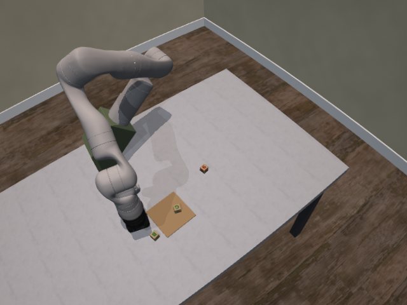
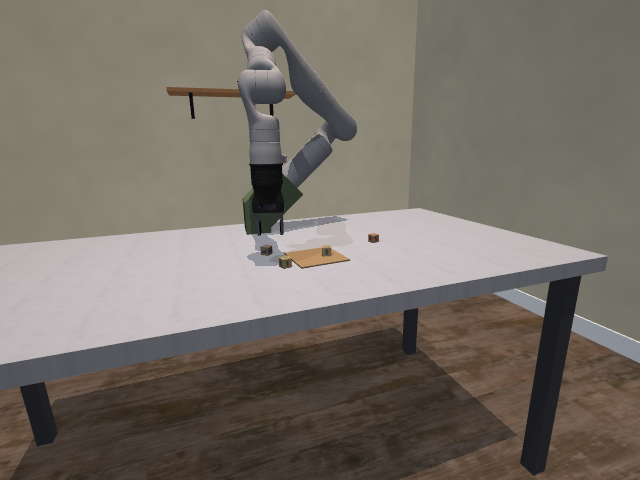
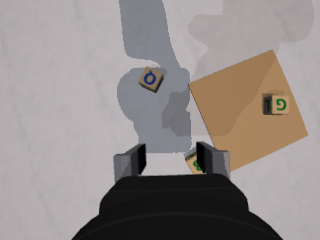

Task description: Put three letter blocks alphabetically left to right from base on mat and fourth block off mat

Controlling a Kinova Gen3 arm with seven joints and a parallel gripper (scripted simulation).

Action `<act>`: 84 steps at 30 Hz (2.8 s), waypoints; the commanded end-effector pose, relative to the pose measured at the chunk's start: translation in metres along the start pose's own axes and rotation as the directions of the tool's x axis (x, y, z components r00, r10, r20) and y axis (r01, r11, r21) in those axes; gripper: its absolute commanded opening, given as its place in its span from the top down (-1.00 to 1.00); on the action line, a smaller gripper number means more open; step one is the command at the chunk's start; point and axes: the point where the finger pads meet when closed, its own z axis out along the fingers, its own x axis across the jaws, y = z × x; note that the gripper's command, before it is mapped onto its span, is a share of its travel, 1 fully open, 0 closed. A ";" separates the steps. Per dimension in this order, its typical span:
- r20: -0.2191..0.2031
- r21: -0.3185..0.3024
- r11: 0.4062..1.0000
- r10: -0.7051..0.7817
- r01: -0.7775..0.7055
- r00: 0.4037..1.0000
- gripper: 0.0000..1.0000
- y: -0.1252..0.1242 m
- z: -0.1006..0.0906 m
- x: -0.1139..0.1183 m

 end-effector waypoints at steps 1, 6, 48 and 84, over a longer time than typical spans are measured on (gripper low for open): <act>0.001 -0.005 1.000 0.002 -0.002 1.000 -1.00 0.001 -0.002 -0.001; 0.000 -0.004 1.000 0.002 -0.002 1.000 -1.00 -0.013 -0.002 -0.008; -0.009 -0.005 1.000 0.000 0.000 1.000 -1.00 -0.058 0.000 -0.023; -0.009 -0.005 1.000 0.000 0.000 1.000 -1.00 -0.060 0.000 -0.023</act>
